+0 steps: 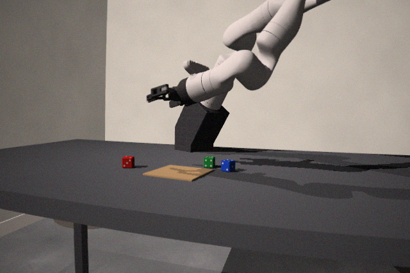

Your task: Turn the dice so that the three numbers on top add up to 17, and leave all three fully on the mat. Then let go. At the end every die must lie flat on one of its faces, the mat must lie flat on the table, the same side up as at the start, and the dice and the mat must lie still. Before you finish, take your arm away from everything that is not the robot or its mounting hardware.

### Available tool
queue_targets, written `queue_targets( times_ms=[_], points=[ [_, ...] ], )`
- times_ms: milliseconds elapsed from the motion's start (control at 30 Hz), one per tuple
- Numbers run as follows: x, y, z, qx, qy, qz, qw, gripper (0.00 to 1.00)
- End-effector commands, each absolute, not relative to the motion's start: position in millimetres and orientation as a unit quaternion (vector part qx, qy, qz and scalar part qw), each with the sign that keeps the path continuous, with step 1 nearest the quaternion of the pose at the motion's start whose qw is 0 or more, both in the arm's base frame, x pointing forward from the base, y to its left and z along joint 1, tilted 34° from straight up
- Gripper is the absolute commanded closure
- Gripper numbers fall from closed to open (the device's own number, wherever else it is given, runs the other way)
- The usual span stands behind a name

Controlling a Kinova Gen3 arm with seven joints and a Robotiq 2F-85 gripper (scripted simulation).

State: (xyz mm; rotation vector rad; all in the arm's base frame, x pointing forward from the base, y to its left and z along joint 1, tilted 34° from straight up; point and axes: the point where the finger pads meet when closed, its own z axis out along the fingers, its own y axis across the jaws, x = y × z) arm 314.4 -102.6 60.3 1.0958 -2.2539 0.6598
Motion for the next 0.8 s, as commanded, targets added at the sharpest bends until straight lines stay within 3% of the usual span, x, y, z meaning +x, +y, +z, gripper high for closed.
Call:
queue_targets(
  times_ms=[0,767],
  points=[
    [307.6,-102.0,53.9,0.397,-0.848,0.220,0.275,0.00],
    [296.6,-98.0,41.4,0.378,-0.867,0.170,0.276,0.00]
  ],
)
